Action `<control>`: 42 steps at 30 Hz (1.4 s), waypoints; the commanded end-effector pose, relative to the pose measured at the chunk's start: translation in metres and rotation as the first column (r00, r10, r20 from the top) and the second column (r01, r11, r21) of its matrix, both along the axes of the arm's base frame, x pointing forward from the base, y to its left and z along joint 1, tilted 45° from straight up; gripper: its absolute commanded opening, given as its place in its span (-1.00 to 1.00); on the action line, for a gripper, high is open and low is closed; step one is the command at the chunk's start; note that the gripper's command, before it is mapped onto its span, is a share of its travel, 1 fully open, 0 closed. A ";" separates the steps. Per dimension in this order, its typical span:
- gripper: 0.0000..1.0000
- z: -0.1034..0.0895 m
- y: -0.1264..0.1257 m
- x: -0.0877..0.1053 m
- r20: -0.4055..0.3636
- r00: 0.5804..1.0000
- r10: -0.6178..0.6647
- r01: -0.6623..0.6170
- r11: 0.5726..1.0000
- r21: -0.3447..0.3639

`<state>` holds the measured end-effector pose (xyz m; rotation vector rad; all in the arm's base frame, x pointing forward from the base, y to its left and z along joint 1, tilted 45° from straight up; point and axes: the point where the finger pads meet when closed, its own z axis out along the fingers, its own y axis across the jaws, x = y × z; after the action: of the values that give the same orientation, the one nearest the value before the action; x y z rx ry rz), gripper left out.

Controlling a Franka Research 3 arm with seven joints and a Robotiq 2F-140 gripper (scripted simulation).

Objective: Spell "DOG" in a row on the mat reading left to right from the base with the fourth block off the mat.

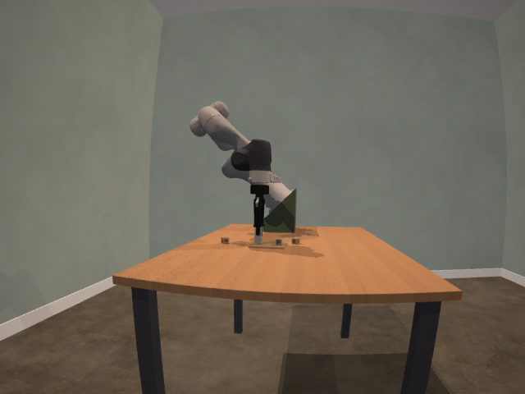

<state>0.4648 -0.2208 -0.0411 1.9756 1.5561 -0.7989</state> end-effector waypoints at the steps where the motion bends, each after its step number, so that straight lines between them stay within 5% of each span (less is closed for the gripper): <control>1: -0.74 0.000 0.000 0.001 0.006 1.000 -0.002 0.002 1.000 0.001; 42: -0.74 -0.003 -0.003 0.000 0.006 1.000 -0.002 0.002 1.000 0.001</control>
<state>0.4636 -0.2235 -0.0436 1.9765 1.5559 -0.7990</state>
